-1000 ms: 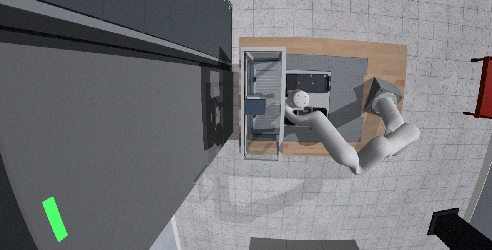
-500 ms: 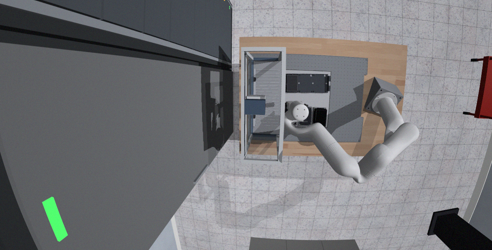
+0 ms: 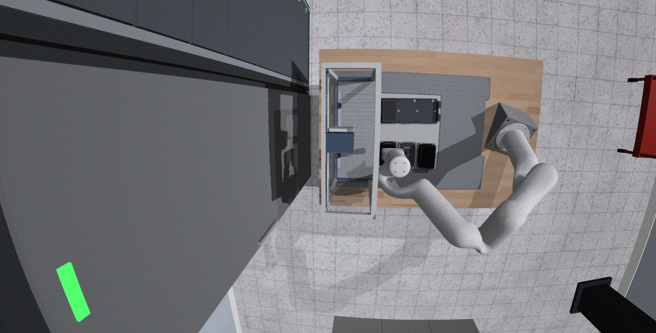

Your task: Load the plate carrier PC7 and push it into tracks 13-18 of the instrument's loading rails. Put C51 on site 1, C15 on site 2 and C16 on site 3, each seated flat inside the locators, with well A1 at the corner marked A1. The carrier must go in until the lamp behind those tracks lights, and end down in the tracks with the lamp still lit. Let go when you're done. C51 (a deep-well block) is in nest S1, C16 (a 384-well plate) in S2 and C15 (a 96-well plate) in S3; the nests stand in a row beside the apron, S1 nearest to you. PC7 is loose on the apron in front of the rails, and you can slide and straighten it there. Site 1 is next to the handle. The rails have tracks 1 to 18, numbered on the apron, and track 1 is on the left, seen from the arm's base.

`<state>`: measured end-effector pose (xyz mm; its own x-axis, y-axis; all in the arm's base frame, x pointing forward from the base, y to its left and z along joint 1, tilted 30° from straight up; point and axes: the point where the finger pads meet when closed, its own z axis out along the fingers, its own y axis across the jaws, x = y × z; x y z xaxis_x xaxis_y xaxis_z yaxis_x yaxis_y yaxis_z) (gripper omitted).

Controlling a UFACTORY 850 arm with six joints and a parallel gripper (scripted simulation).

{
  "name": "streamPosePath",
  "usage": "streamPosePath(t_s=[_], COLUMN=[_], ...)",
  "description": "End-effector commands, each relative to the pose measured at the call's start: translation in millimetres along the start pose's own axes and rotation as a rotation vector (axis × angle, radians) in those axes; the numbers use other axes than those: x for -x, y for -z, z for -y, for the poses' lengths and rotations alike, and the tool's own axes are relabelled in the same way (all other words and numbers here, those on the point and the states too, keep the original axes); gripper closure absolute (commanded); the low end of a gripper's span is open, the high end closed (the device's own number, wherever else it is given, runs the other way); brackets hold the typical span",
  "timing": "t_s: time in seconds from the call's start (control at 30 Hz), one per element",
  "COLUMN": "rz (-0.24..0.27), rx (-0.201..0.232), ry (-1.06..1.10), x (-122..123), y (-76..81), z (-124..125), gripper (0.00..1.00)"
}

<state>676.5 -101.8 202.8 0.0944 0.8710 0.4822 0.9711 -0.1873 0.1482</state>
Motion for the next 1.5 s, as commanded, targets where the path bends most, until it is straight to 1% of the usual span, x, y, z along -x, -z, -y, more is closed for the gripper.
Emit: streamPosePath(t_s=[0.0, 0.03, 0.13, 0.73, 1.17, 1.23, 1.47], rz=[0.001, 0.001, 0.001, 0.001, 0.001, 0.001, 0.001], rx=[0.002, 0.002, 0.002, 0.002, 0.002, 0.002, 0.002], ry=[0.000, 0.000, 0.000, 0.000, 0.000, 0.000, 0.000], x=[-30, -35, -37, -37, -37, -37, -37], y=[1.2, 1.2, 1.2, 1.2, -20.5, -20.5, -32.2], z=[-2, -2, -2, -2, -2, -2, -2], gripper=[0.00, 0.00, 0.00, 0.00, 0.00, 0.00, 0.00])
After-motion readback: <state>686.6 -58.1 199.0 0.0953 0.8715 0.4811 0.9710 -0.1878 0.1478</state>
